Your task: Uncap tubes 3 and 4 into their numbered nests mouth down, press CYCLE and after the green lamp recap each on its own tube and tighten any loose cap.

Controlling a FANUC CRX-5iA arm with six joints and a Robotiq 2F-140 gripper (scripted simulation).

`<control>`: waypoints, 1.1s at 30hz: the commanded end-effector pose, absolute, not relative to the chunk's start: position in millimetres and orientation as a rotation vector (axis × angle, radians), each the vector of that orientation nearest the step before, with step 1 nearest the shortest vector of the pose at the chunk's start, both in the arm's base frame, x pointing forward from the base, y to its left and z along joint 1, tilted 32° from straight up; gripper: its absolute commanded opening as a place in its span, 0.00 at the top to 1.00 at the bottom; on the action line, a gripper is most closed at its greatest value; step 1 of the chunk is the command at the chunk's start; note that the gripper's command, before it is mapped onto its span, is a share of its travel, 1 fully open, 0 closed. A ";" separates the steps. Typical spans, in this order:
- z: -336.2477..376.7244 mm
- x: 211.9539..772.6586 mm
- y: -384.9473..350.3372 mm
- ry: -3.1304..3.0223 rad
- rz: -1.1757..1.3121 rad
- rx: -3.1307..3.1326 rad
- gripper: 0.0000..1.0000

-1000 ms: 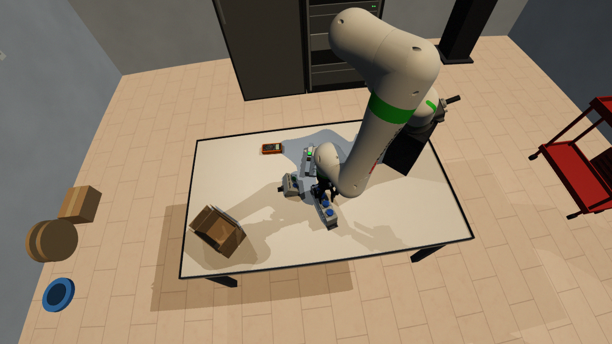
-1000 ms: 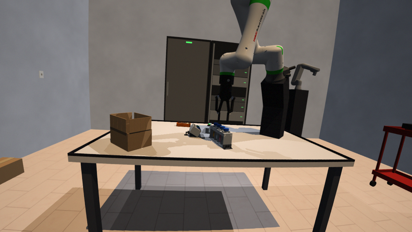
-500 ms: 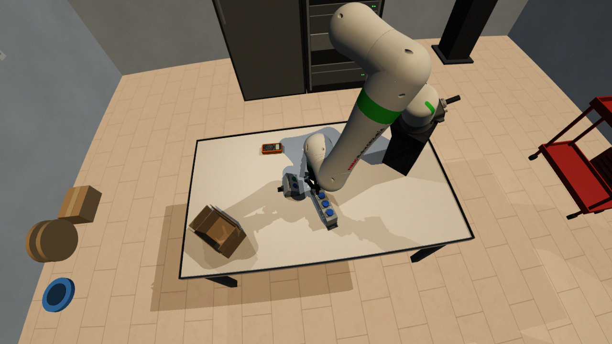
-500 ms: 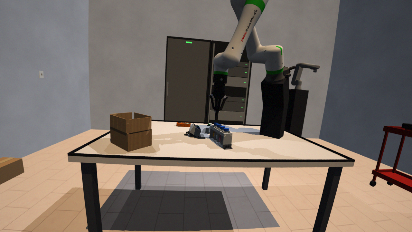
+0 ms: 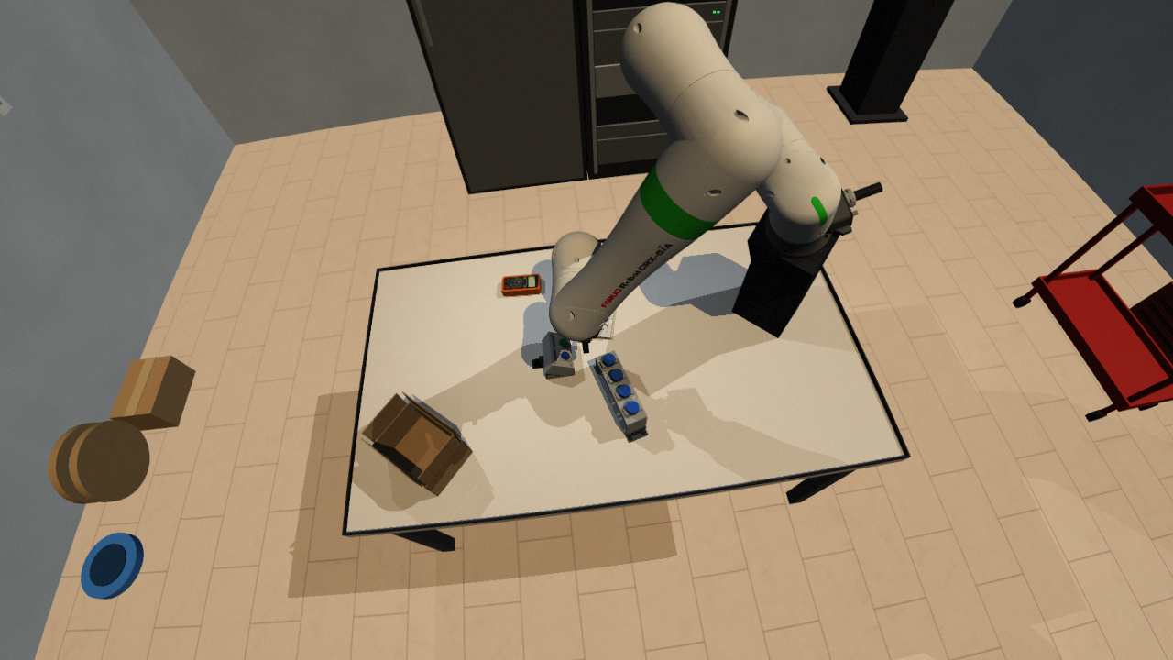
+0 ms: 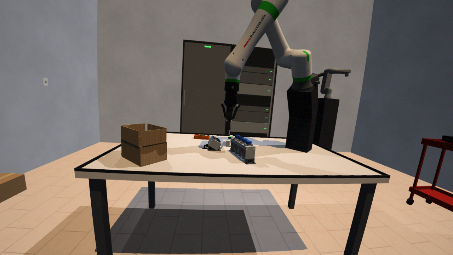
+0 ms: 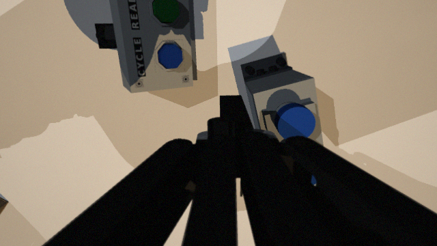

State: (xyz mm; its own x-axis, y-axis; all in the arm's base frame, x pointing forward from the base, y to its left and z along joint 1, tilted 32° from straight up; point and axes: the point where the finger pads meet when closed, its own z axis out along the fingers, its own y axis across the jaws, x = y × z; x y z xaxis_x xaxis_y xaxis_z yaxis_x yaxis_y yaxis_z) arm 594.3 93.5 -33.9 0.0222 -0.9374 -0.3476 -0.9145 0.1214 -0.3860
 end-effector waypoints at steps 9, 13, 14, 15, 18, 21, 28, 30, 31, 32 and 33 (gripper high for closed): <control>-63.8 639.8 55.1 1.872 -0.039 -1.786 0.90; -73.3 652.9 44.6 1.872 -0.039 -1.786 0.90; -73.3 652.9 44.6 1.872 -0.039 -1.786 0.90; -77.3 658.6 40.1 1.872 -0.039 -1.787 0.90; -87.8 673.1 28.4 1.873 -0.039 -1.787 0.90; -87.8 673.1 28.4 1.873 -0.039 -1.787 0.90; -90.3 674.2 29.5 1.873 -0.039 -1.787 0.90; -92.9 675.5 30.5 1.873 -0.039 -1.787 0.90; -92.9 675.5 30.5 1.873 -0.039 -1.787 0.90; -95.4 676.7 31.5 1.873 -0.039 -1.787 0.90; -98.0 677.9 32.5 1.873 -0.039 -1.786 0.90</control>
